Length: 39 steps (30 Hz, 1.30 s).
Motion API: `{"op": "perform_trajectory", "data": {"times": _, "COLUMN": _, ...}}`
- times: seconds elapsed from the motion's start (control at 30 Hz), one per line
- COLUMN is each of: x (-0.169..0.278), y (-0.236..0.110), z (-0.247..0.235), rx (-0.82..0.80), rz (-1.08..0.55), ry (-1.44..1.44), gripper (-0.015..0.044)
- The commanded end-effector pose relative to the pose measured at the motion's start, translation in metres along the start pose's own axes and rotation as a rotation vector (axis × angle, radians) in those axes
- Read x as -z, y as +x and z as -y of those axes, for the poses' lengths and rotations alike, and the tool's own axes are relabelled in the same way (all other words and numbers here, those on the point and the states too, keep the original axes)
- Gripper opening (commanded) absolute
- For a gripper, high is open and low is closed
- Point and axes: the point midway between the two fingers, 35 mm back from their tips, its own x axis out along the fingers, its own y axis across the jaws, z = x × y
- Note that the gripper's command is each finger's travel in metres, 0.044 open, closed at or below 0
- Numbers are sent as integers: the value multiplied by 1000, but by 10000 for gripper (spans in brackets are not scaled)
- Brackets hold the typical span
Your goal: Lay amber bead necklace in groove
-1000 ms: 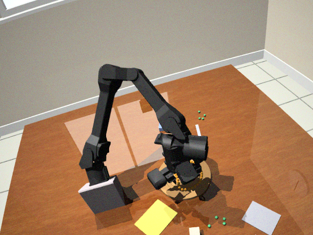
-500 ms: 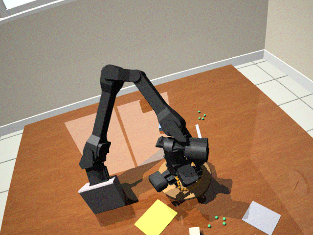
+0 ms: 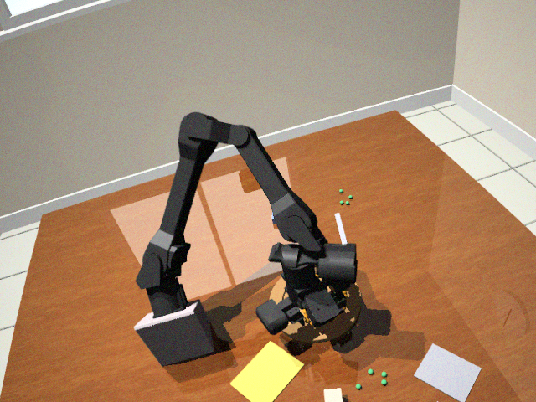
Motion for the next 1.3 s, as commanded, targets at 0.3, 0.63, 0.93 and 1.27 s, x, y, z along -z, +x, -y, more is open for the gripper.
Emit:
{"op": "perform_trajectory", "data": {"times": 0.3, "x": 0, "y": 2, "z": 0, "rx": 1, "rz": -1, "ry": 1, "gripper": 0}}
{"op": "perform_trajectory", "data": {"times": 0.63, "x": 0, "y": 2, "z": 0, "rx": 1, "rz": -1, "ry": 1, "gripper": 0}}
{"op": "perform_trajectory", "data": {"times": 0.93, "x": 0, "y": 2, "z": 0, "rx": 1, "rz": -1, "ry": 1, "gripper": 0}}
{"op": "perform_trajectory", "data": {"times": 1.27, "x": 0, "y": 2, "z": 0, "rx": 1, "rz": -1, "ry": 1, "gripper": 0}}
